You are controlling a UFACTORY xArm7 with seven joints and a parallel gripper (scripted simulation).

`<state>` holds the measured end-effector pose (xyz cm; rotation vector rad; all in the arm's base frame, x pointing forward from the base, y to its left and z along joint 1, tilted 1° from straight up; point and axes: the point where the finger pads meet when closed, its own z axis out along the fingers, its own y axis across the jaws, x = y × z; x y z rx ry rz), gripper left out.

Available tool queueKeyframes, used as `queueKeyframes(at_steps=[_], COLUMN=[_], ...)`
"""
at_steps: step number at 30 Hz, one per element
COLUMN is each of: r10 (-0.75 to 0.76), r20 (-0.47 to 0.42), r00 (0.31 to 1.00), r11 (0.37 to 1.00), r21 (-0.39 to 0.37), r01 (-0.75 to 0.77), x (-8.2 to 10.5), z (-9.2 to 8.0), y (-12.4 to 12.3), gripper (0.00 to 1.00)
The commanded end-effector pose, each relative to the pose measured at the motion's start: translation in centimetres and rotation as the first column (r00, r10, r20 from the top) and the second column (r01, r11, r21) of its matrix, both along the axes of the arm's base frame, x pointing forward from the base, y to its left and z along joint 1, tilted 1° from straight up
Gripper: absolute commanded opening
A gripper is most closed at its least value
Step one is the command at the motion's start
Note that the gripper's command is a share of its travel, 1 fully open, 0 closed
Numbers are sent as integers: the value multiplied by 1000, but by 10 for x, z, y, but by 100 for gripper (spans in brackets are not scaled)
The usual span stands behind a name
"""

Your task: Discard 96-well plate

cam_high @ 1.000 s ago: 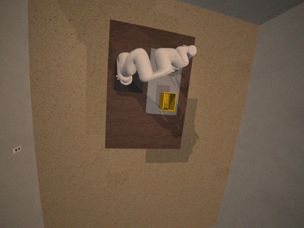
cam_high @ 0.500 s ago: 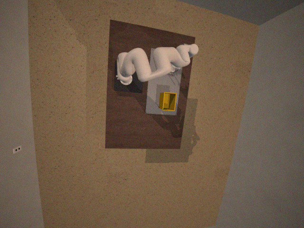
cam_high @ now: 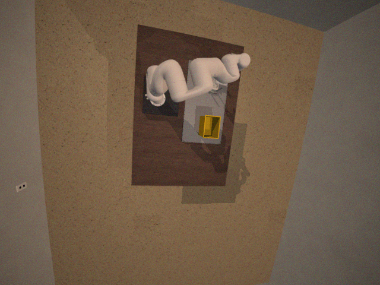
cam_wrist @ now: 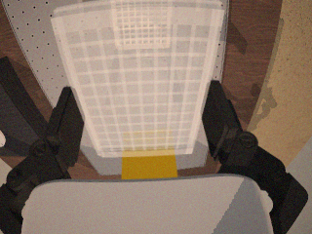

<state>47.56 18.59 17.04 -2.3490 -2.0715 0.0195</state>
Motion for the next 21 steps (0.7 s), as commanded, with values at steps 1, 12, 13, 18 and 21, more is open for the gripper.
queueKeyframes(at_steps=[1, 12, 13, 18, 21], r10=[0, 0, 0, 0, 0], r20=[5, 5, 5, 5, 5], r00=[1000, 1000, 1000, 1000, 1000], r11=[1000, 1000, 1000, 1000, 1000], r21=[2, 2, 2, 2, 2], r01=[0, 0, 0, 0, 0], x=[1, 2, 2, 2, 2], z=[9, 24, 26, 34, 38], y=[0, 0, 0, 0, 0], gripper=[0, 0, 0, 0, 0])
